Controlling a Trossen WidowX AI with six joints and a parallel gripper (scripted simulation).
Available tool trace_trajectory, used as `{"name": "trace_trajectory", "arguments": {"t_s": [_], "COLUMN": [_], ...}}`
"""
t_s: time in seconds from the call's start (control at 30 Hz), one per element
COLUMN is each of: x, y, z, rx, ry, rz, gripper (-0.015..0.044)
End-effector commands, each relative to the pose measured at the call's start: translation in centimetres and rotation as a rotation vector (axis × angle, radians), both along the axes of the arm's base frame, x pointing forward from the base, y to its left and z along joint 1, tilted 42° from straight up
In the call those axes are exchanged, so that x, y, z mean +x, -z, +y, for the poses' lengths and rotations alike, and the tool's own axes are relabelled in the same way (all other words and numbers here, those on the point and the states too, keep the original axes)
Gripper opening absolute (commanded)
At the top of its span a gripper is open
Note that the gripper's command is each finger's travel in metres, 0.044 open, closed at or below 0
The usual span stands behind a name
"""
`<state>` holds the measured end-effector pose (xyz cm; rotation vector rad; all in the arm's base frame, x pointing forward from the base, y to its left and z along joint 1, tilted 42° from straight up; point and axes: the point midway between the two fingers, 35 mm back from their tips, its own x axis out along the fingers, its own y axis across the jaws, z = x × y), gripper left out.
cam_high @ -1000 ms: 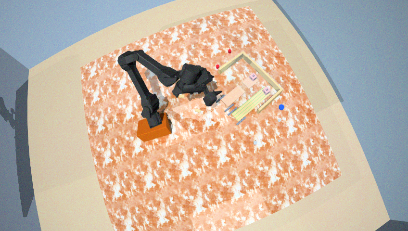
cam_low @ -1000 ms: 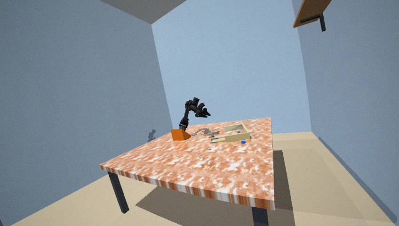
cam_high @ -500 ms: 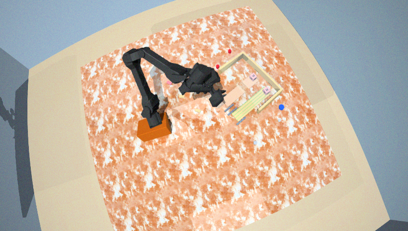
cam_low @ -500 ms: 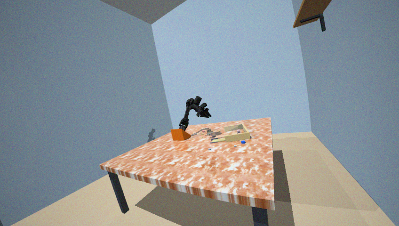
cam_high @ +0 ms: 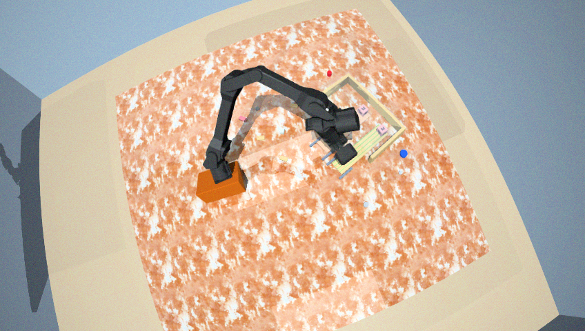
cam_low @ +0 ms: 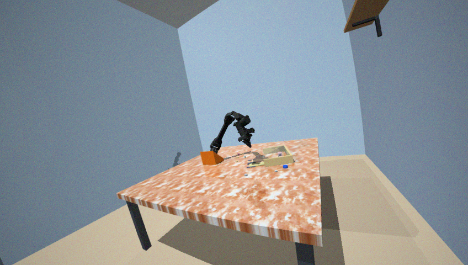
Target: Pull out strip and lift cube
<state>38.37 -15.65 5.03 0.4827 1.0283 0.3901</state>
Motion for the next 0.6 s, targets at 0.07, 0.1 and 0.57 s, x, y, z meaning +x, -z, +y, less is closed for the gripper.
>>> {"name": "trace_trajectory", "arguments": {"t_s": [0.07,0.1,0.57], "x": [1.2,1.3,1.9], "y": [3.1,3.7,6.0], "z": [0.3,0.4,1.1], "rx": [-0.002,0.001,0.017], "ry": [-0.181,-0.213,-0.325], "rz": [0.1,0.116,0.165], "gripper": [0.0,0.0,0.0]}}
